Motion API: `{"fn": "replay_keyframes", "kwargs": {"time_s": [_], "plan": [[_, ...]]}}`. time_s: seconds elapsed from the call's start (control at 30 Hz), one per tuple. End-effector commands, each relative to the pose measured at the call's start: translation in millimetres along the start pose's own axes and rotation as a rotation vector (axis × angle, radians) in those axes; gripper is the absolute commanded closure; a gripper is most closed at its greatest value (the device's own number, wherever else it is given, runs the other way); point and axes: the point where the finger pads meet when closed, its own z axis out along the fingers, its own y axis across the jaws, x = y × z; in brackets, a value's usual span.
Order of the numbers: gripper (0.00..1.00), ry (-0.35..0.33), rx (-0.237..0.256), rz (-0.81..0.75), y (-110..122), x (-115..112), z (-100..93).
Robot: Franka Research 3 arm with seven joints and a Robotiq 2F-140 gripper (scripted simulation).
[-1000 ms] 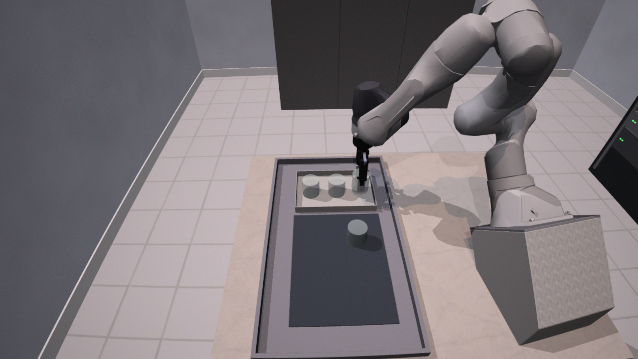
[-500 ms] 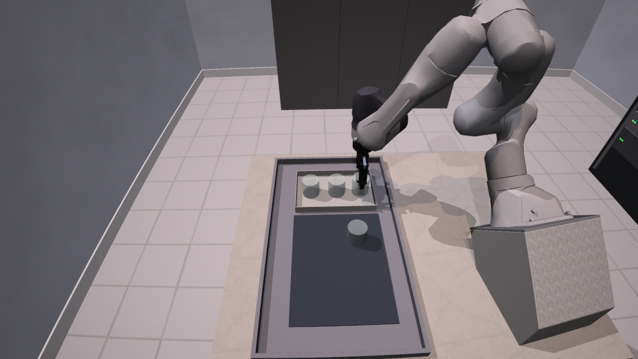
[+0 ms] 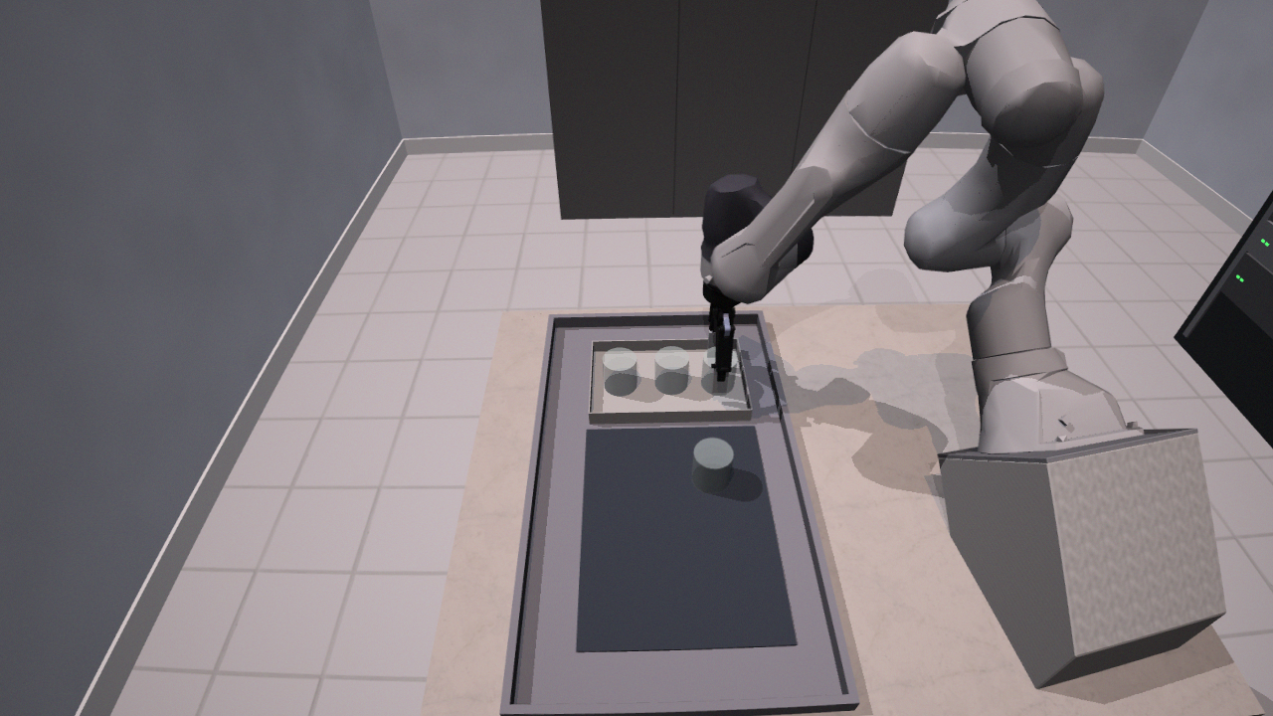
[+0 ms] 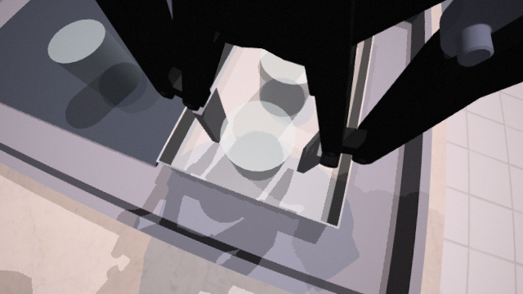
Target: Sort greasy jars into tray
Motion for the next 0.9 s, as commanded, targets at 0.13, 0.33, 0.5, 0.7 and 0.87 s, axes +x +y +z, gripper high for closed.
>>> {"fn": "replay_keyframes", "kwargs": {"time_s": [0.13, 0.33, 0.5, 0.7, 0.87], "plan": [[0.00, -0.005, 0.002, -0.005, -0.6, -2.0, -0.2], [0.00, -0.005, 0.002, -0.005, -0.6, -2.0, -0.2], [0.00, -0.005, 0.002, -0.005, -0.6, -2.0, -0.2], [0.00, -0.005, 0.002, -0.005, -0.6, -1.8, -23.4], [0.00, -0.005, 0.002, -0.005, -0.6, -1.8, -34.9]]}}
